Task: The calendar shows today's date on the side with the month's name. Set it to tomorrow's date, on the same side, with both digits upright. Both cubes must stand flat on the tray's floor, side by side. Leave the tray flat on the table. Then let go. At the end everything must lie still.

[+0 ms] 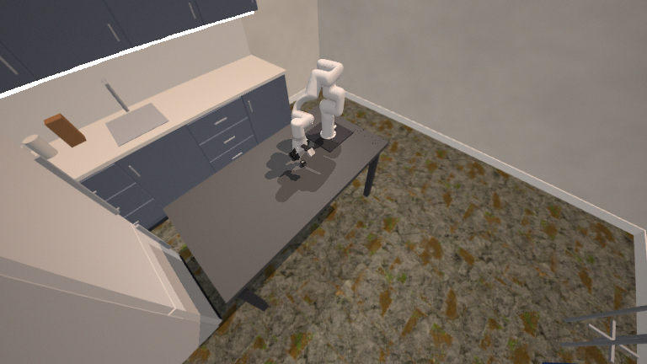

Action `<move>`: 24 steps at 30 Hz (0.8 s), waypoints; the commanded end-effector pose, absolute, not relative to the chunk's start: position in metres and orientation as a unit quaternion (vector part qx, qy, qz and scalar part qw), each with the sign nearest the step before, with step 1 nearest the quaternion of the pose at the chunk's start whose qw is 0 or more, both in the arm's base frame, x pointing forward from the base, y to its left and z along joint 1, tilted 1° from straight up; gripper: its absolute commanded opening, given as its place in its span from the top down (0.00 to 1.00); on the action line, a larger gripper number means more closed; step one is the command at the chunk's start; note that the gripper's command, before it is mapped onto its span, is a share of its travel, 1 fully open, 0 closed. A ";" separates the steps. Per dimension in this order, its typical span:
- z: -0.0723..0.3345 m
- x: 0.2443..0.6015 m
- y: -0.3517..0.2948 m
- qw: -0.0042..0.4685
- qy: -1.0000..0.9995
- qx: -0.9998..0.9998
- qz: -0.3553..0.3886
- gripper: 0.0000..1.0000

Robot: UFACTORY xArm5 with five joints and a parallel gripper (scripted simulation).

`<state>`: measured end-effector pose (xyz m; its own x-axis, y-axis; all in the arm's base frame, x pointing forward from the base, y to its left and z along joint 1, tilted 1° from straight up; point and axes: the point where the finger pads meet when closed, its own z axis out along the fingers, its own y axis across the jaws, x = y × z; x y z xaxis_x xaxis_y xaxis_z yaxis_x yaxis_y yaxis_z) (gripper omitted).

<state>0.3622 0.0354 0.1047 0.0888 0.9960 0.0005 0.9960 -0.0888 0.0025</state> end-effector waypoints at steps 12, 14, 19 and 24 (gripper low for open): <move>0.105 0.363 0.035 0.002 0.614 0.789 0.003 0.51; 0.105 0.363 0.035 0.002 0.614 0.789 0.003 0.51; 0.105 0.363 0.035 0.002 0.614 0.789 0.003 0.51; 0.105 0.363 0.035 0.002 0.614 0.789 0.003 0.51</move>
